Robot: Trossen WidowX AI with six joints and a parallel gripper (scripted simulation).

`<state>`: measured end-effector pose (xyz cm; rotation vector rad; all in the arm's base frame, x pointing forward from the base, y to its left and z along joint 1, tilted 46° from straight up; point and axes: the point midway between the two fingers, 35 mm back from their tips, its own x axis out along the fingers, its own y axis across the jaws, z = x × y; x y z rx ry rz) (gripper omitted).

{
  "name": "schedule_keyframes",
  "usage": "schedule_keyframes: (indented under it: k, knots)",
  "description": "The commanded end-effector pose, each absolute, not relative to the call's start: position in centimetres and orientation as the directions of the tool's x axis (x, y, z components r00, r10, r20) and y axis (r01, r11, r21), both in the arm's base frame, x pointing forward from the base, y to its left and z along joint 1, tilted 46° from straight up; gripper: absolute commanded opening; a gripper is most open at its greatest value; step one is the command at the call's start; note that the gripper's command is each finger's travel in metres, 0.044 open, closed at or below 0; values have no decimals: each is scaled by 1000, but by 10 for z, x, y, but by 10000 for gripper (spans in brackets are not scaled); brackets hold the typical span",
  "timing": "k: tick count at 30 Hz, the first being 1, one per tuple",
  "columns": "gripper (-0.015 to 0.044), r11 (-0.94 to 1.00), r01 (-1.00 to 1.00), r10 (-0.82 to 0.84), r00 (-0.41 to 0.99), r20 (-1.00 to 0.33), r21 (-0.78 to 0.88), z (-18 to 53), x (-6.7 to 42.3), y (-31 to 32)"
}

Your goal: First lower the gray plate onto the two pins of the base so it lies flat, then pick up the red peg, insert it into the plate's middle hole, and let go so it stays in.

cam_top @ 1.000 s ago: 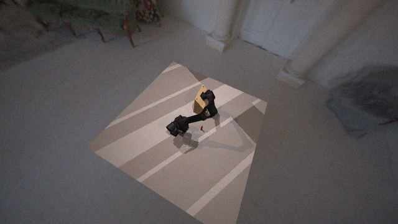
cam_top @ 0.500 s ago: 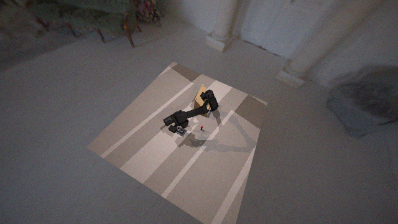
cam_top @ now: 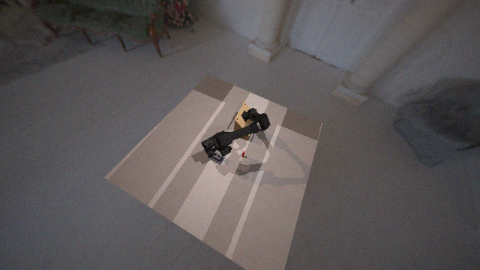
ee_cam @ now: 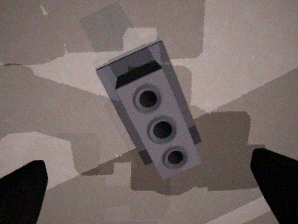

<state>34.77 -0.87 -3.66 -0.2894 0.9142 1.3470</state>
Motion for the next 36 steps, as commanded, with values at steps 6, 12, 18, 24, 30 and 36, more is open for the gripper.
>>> schedule_keyframes:
  k: [6,12,18,24,30,36]
  knots:
    - [440,658,-304,709,-56,-702,689,13,316,36]
    - [440,700,152,711,-57,-700,698,37,294,58]
    - [440,643,451,714,-58,-698,619,49,277,71]
    - [440,529,695,716,-60,-695,486,62,257,86]
    - [440,366,880,720,-62,-692,302,71,240,96]
    - [440,351,892,720,-62,-691,286,71,239,97]
